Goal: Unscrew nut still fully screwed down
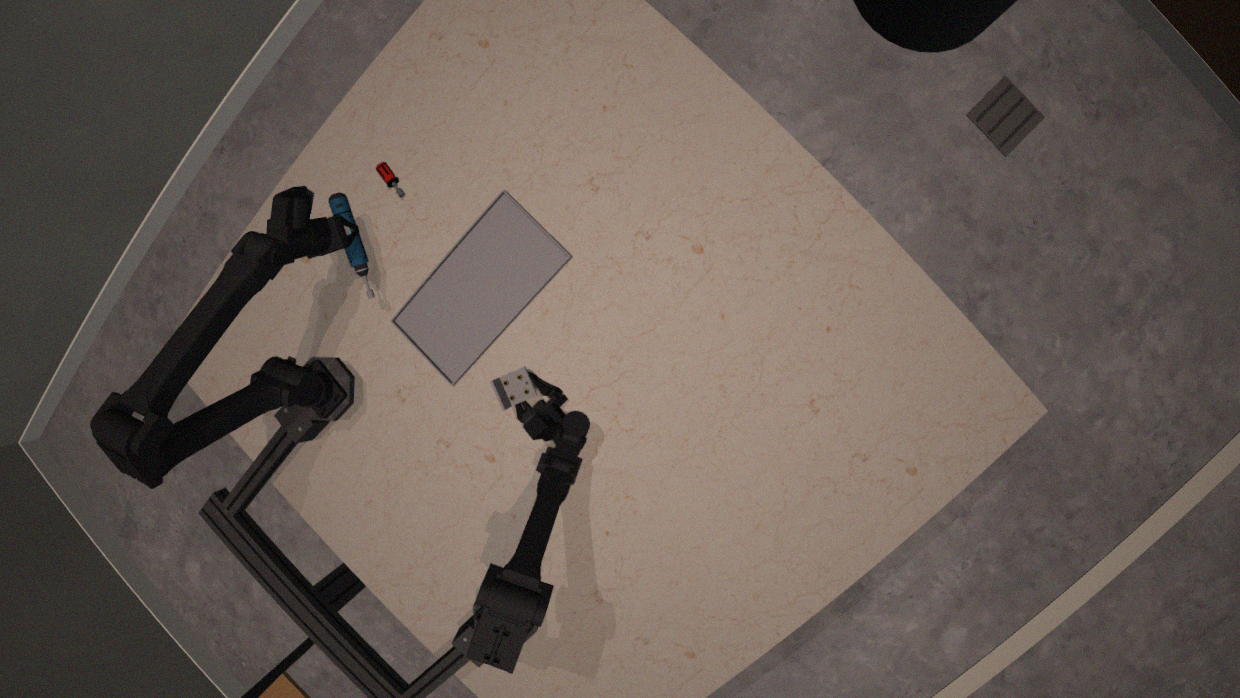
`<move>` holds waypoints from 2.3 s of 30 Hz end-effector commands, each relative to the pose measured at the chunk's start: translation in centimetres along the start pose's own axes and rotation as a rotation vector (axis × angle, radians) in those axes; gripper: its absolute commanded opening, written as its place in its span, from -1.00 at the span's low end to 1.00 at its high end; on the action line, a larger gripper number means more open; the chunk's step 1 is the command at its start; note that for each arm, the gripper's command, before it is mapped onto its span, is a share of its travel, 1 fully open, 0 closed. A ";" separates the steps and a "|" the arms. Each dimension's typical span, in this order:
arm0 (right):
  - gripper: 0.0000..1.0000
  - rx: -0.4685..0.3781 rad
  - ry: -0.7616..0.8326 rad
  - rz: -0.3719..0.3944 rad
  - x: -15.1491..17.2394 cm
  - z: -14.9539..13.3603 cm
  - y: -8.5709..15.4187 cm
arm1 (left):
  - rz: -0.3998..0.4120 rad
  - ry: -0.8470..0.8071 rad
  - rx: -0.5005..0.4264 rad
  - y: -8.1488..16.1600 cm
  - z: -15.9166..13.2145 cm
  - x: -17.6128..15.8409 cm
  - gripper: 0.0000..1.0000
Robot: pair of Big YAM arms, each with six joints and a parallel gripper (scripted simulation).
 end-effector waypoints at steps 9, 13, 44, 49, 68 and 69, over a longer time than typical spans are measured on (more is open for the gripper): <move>0.17 -0.011 0.022 -0.009 -0.6 0.6 -0.2 | -0.097 -0.128 -0.106 1.3 0.0 -3.0 -0.17; 0.17 -0.011 0.022 -0.009 -0.6 0.6 -0.2 | -0.124 -0.193 -0.107 0.9 -1.7 -4.1 -0.17; 0.17 -0.011 0.022 -0.009 -0.6 0.6 -0.2 | -0.323 -0.473 -0.259 2.0 -5.8 -10.5 -0.17; 0.17 -0.011 0.022 -0.009 -0.6 0.6 -0.2 | -0.366 -0.557 -0.262 1.6 -8.7 -11.1 -0.17; 0.17 -0.011 0.022 -0.009 -0.6 0.6 -0.2 | -0.511 -0.730 -0.346 2.8 -13.3 -13.8 -0.17; 0.17 -0.011 0.022 -0.009 -0.6 0.6 -0.2 | -0.521 -0.742 -0.352 2.9 -13.6 -14.0 -0.17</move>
Point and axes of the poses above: on each arm, the point where the finger pads meet when closed, its own y axis back along the fingers, its own x axis across the jaws, z = x × y, the point moved 7 cm from there along y, back along the fingers, and after that the axes turned 4 degrees about y, right-handed, at the moved point
